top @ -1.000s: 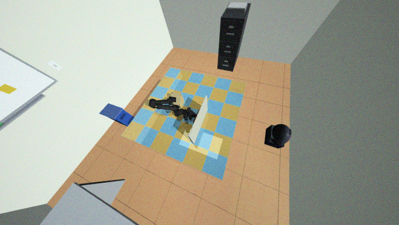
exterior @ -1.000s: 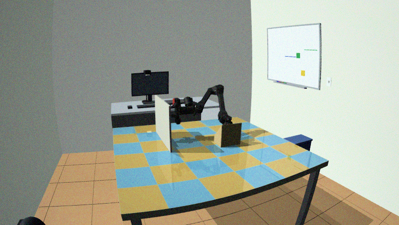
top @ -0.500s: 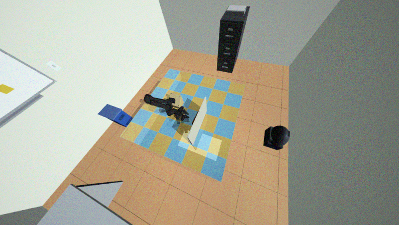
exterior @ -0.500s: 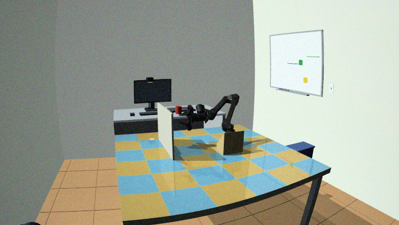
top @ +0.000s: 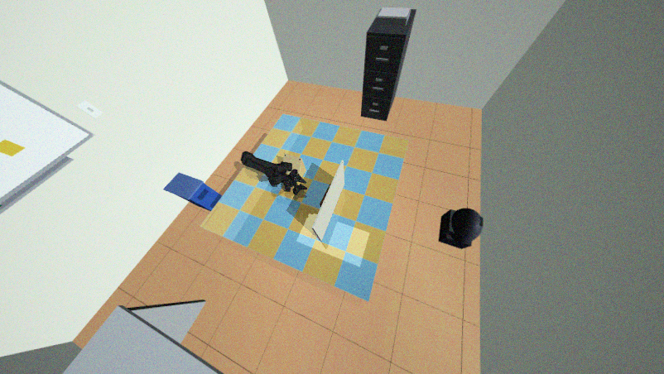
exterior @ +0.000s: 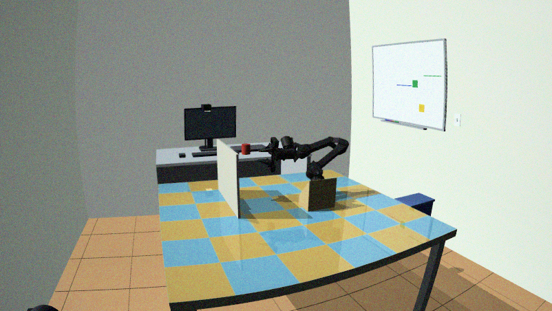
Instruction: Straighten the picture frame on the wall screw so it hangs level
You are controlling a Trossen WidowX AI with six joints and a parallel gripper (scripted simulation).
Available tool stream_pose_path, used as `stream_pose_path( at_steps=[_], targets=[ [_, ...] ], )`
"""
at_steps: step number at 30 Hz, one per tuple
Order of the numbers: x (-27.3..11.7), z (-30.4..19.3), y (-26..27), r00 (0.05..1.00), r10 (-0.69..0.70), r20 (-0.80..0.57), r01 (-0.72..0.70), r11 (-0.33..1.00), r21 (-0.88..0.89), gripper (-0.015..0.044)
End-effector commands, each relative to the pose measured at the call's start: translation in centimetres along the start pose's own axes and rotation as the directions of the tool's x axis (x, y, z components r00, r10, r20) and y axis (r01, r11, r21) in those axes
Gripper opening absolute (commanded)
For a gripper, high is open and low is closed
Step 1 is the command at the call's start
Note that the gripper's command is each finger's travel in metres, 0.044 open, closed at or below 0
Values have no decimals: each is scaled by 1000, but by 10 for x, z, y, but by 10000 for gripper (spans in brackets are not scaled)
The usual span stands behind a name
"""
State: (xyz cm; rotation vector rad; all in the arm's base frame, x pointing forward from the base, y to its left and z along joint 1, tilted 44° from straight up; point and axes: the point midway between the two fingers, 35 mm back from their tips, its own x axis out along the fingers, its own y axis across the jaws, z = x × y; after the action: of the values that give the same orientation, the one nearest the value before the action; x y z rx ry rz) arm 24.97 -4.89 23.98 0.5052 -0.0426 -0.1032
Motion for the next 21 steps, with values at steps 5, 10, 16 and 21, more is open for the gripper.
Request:
stream_pose_path(
  at_steps=[5,10,16,21],
  targets=[
    [-40,-13,9,1000,-10,-10,10,1000,-11,260],
    [-43,-13,10,1000,-7,-9,7,1000,-11,260],
    [-44,-14,9,1000,-10,-11,10,1000,-11,260],
    [-44,-14,9,1000,-10,-11,10,1000,-11,260]
  ],
)
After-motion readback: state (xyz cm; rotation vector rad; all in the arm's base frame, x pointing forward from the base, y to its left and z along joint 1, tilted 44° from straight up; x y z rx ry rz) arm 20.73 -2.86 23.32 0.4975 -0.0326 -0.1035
